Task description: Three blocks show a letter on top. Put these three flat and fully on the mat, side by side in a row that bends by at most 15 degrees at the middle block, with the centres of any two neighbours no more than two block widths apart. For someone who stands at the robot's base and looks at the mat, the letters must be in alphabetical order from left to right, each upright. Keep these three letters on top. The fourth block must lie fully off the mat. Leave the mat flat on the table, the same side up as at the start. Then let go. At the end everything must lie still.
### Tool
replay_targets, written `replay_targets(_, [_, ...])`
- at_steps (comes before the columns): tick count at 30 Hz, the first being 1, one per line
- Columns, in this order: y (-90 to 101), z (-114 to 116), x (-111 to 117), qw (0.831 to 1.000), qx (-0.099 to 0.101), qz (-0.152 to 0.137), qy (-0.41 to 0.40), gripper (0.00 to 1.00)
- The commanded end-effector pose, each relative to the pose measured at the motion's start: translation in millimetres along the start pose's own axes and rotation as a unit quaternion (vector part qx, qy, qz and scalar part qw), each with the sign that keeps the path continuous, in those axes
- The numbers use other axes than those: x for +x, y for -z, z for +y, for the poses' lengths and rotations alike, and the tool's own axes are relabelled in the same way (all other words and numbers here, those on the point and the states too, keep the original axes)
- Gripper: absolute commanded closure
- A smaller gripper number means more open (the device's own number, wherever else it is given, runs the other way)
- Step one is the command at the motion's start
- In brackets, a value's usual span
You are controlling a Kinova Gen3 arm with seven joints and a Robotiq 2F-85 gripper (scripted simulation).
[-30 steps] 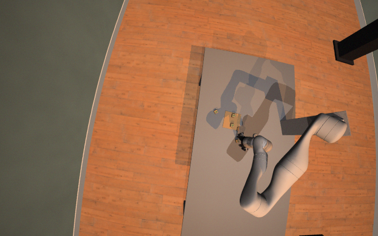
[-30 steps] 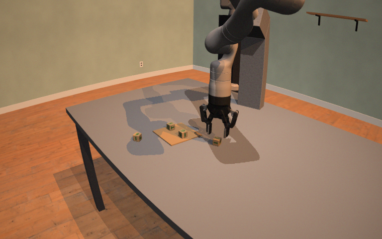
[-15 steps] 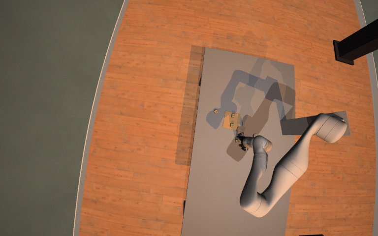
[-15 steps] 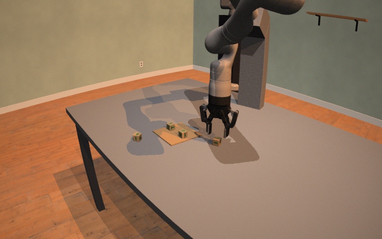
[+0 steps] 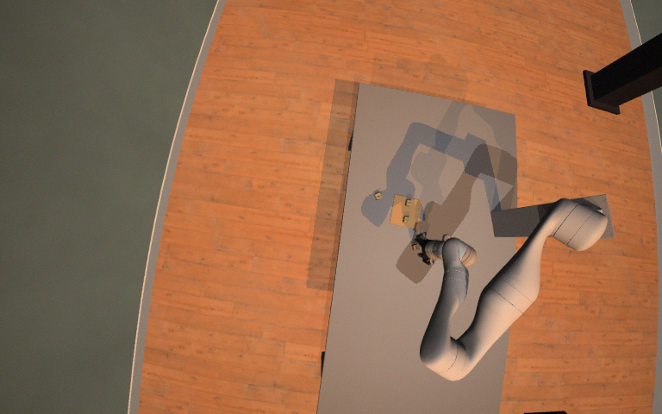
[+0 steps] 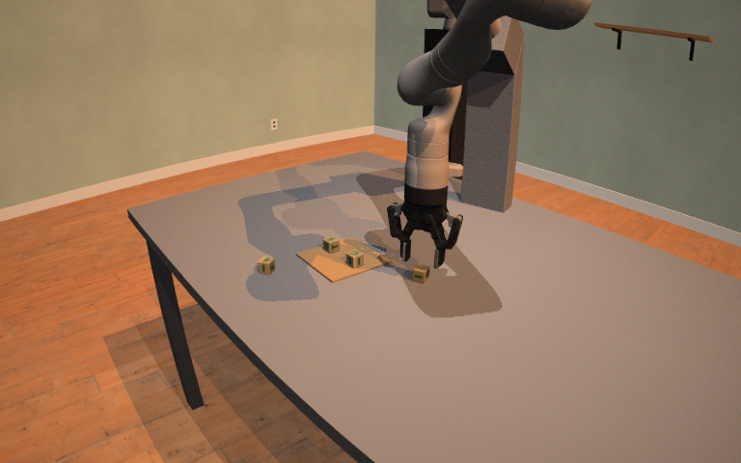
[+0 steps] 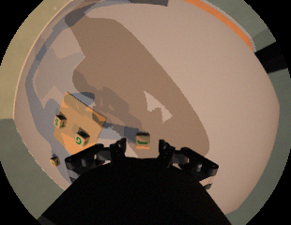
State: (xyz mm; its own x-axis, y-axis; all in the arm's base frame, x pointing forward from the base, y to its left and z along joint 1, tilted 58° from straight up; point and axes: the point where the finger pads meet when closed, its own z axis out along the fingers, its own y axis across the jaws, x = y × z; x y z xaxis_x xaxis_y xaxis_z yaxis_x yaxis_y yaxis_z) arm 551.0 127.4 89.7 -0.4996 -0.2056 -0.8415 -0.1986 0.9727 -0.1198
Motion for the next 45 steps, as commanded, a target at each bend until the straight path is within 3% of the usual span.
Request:
replay_targets(1, [-2.9, -0.1, 0.0, 1.000, 0.000, 0.000, 0.000, 0.38])
replay_targets(19, [-29.0, -0.1, 0.0, 1.000, 0.000, 0.000, 0.000, 0.38])
replay_targets(45, [-30.1, -0.1, 0.0, 1.000, 0.000, 0.000, 0.000, 0.38])
